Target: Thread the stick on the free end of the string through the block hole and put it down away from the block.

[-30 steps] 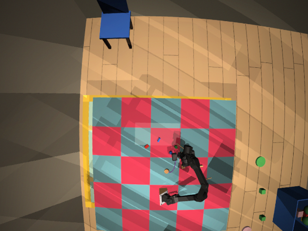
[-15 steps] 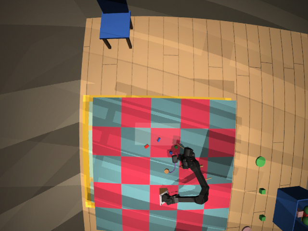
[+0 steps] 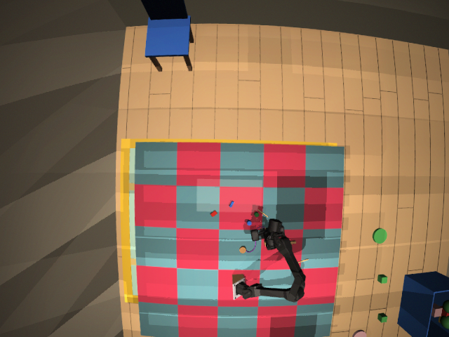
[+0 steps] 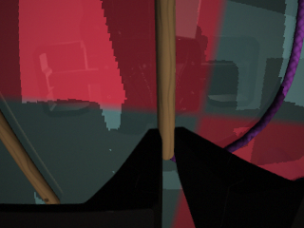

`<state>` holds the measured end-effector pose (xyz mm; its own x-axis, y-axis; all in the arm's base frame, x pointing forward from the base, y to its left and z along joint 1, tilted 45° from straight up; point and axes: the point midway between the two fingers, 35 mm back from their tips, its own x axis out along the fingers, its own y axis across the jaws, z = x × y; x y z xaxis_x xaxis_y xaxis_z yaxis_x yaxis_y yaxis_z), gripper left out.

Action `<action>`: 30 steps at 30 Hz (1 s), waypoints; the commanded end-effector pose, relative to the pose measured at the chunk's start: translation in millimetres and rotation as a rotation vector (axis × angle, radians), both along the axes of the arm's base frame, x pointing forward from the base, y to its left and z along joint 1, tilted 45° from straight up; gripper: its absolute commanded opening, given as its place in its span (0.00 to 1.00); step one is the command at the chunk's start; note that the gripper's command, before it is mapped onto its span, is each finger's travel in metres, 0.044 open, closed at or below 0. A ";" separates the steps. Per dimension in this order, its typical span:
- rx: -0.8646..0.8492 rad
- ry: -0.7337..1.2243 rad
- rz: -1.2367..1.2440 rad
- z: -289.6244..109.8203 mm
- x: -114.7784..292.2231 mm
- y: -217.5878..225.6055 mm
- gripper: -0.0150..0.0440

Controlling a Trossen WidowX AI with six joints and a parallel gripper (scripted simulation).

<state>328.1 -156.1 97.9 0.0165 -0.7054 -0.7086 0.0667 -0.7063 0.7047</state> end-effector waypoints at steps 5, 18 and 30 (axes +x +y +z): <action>0.003 -0.008 0.004 2.5 -4.6 0.5 0.25; 0.003 -0.006 0.004 3.2 -16.0 0.0 0.25; 0.002 -0.006 0.004 3.5 -32.8 -1.0 0.25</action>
